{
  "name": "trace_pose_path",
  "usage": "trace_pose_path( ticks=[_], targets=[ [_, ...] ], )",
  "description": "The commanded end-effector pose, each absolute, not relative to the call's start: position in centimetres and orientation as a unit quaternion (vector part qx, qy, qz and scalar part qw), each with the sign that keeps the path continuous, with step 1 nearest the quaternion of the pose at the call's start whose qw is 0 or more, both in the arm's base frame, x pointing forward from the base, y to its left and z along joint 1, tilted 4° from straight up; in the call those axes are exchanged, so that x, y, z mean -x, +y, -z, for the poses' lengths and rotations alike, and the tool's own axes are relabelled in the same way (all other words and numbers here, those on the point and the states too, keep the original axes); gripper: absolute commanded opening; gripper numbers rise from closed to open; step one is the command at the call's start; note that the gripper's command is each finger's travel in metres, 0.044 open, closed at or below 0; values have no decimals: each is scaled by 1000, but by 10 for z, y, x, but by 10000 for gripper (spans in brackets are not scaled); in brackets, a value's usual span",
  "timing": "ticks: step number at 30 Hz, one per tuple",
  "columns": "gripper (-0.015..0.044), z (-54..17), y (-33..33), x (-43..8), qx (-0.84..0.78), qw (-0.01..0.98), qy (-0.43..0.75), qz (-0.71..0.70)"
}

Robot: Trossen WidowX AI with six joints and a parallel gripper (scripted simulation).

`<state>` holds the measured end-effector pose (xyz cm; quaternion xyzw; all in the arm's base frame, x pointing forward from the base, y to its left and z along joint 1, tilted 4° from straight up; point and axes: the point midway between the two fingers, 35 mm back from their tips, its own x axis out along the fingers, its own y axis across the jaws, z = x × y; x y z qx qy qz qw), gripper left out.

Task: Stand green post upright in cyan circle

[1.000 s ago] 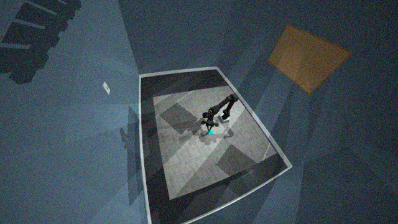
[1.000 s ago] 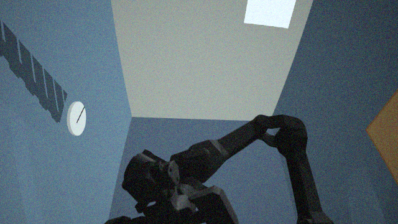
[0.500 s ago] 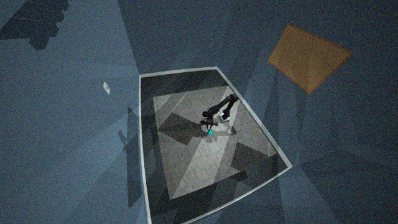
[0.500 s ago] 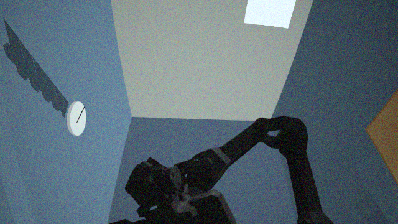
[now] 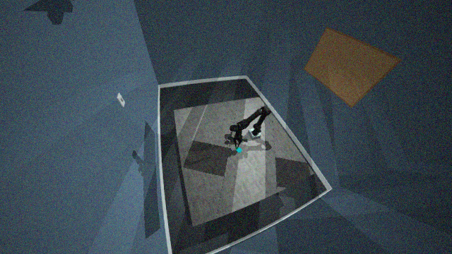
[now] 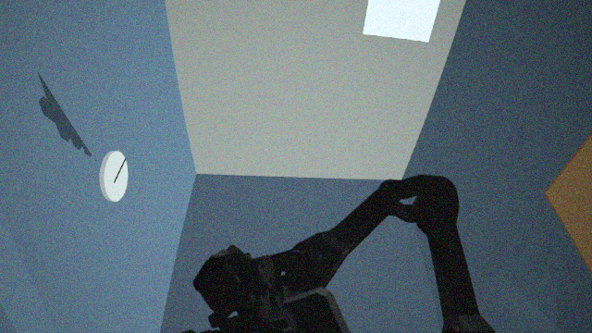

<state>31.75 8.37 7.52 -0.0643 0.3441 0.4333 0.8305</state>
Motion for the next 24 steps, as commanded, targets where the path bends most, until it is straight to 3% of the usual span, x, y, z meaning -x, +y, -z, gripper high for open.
trace_pose_path(
  ticks=[1,24],
  targets=[
    [23,-74,83,-315,55,834,335,-435],
    [23,-79,76,-309,29,852,269,-448]
  ],
)
